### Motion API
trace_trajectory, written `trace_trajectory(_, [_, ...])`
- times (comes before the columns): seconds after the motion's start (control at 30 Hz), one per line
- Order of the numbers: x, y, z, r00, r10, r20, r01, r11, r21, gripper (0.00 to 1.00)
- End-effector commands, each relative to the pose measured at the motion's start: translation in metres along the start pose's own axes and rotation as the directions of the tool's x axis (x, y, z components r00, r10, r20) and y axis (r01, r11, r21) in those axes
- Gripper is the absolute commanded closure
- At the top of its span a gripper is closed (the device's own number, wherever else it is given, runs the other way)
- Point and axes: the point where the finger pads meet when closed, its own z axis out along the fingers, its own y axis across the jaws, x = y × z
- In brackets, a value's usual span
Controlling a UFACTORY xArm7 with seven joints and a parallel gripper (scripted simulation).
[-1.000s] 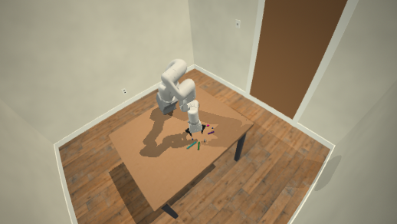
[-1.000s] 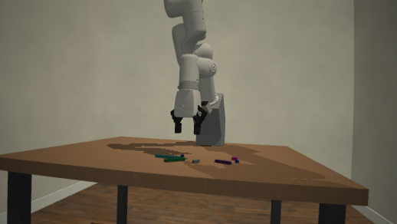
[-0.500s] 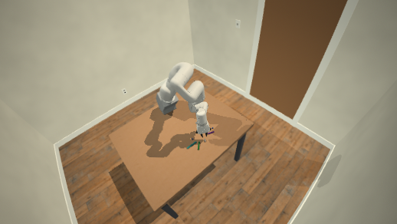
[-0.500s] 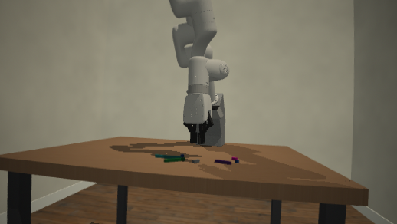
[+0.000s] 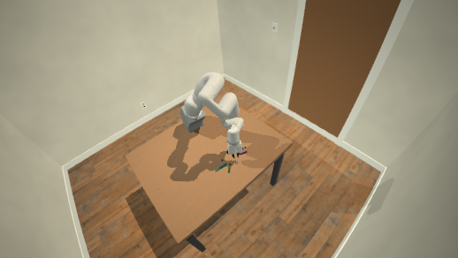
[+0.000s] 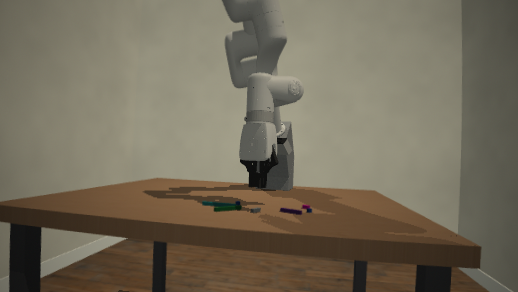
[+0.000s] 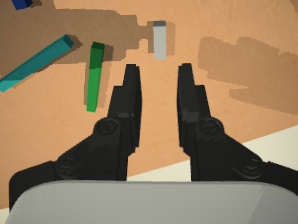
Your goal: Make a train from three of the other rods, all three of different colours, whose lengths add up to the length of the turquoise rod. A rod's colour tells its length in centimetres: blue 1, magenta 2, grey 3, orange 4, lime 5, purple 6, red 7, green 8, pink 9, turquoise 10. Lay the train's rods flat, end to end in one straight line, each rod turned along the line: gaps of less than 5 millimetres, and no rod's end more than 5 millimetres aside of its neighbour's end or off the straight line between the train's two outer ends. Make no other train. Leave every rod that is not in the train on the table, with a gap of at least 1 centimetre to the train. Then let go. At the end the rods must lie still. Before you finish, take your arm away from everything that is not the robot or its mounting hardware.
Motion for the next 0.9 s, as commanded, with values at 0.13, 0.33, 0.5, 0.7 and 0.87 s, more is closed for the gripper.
trace_trajectory(0.13, [-0.0011,0.0008,-0.0007,1.000,-0.001,-0.010,0.001,1.000,0.017,0.76])
trace_trajectory(0.33, [-0.0011,0.0008,-0.0007,1.000,-0.001,-0.010,0.001,1.000,0.017,0.76])
trace_trajectory(0.5, [-0.0012,0.0008,-0.0002,1.000,-0.001,-0.010,0.001,1.000,0.017,0.76])
trace_trajectory(0.7, [-0.0013,0.0008,0.0014,1.000,-0.001,-0.010,0.001,1.000,0.017,0.76])
trace_trajectory(0.87, [-0.0014,0.0008,0.0051,1.000,-0.001,-0.010,0.001,1.000,0.018,0.76])
